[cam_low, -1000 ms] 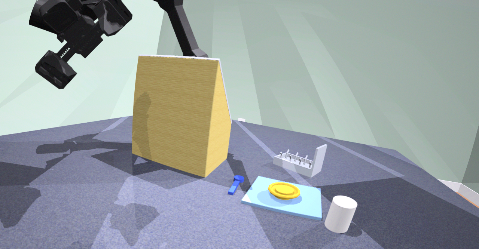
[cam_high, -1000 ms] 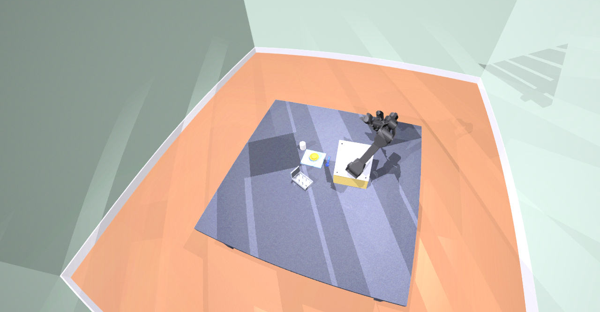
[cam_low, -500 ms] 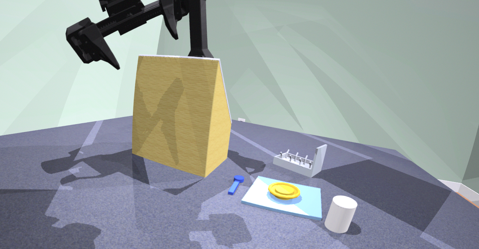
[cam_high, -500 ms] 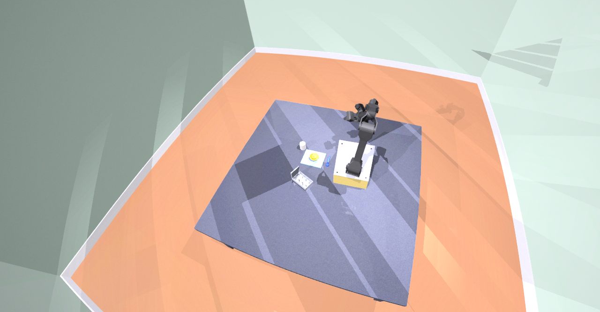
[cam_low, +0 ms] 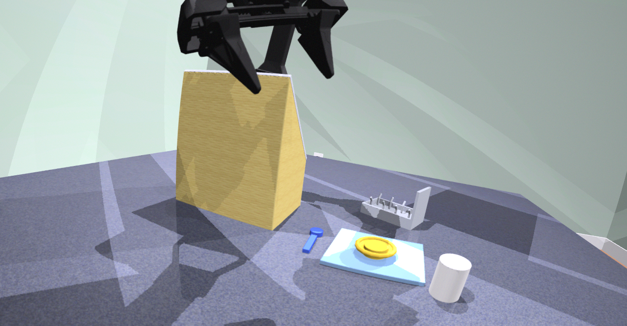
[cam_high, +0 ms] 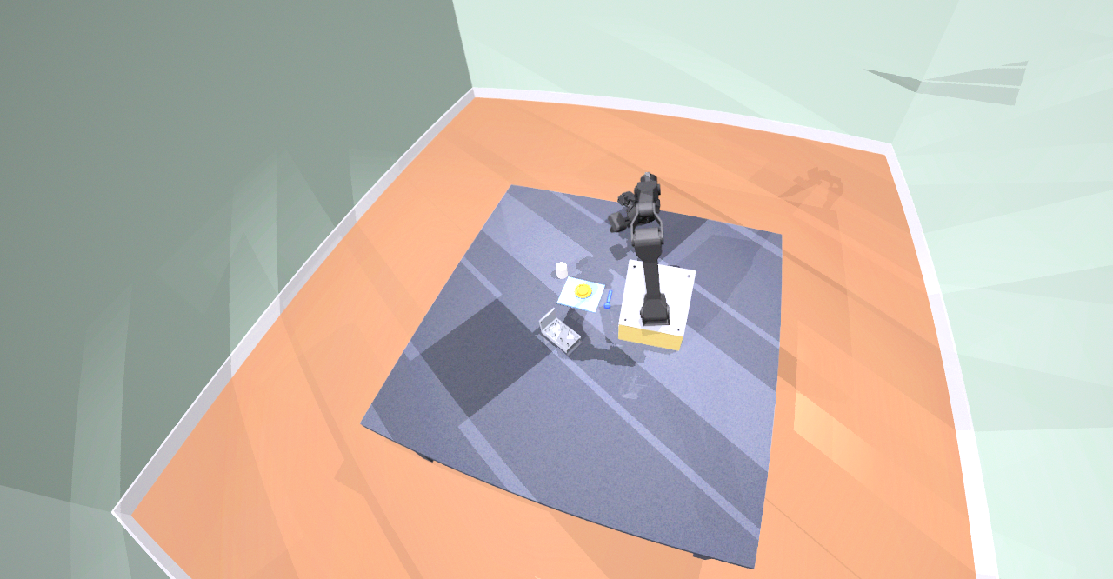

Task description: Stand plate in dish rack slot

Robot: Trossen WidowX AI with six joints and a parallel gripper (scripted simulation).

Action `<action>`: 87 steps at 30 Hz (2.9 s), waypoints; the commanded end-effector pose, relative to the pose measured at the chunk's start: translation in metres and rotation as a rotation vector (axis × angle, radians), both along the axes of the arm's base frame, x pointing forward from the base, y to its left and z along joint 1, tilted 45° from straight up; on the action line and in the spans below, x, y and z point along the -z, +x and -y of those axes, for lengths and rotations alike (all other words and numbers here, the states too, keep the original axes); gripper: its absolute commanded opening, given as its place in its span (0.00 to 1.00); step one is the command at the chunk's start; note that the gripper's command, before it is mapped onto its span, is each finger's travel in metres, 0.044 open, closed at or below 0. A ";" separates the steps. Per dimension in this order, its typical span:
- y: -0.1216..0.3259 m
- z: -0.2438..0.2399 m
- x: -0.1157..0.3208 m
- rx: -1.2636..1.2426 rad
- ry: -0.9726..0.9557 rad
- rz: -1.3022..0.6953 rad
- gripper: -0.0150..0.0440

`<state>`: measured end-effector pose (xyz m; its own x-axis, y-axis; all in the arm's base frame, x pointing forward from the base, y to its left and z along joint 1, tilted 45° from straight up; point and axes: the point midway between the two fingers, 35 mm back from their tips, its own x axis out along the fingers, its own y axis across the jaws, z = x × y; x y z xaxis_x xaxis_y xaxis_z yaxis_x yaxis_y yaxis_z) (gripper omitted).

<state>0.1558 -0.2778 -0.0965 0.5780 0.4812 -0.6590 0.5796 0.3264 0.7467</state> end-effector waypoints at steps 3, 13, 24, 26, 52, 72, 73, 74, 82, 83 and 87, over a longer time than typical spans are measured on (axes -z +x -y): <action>0.040 -0.018 -0.013 -0.180 -0.041 0.001 0.93; 0.087 -0.054 -0.031 -0.439 -0.078 0.010 0.93; 0.132 -0.111 -0.058 -0.798 -0.115 0.032 0.93; 0.138 -0.122 -0.063 -0.859 -0.120 0.038 0.93; 0.141 -0.213 0.021 -0.902 -0.120 0.047 0.93; 0.141 -0.236 0.044 -0.901 -0.119 0.047 0.93; 0.141 -0.237 0.045 -0.901 -0.118 0.047 0.93; 0.141 -0.238 0.046 -0.901 -0.118 0.047 0.93; 0.140 -0.247 0.055 -0.902 -0.117 0.048 0.93; 0.139 -0.248 0.056 -0.902 -0.117 0.048 0.93; 0.139 -0.251 0.059 -0.902 -0.116 0.048 0.93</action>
<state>0.2979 -0.0317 -0.1520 0.0476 0.6898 -0.7225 0.0275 0.7221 0.6912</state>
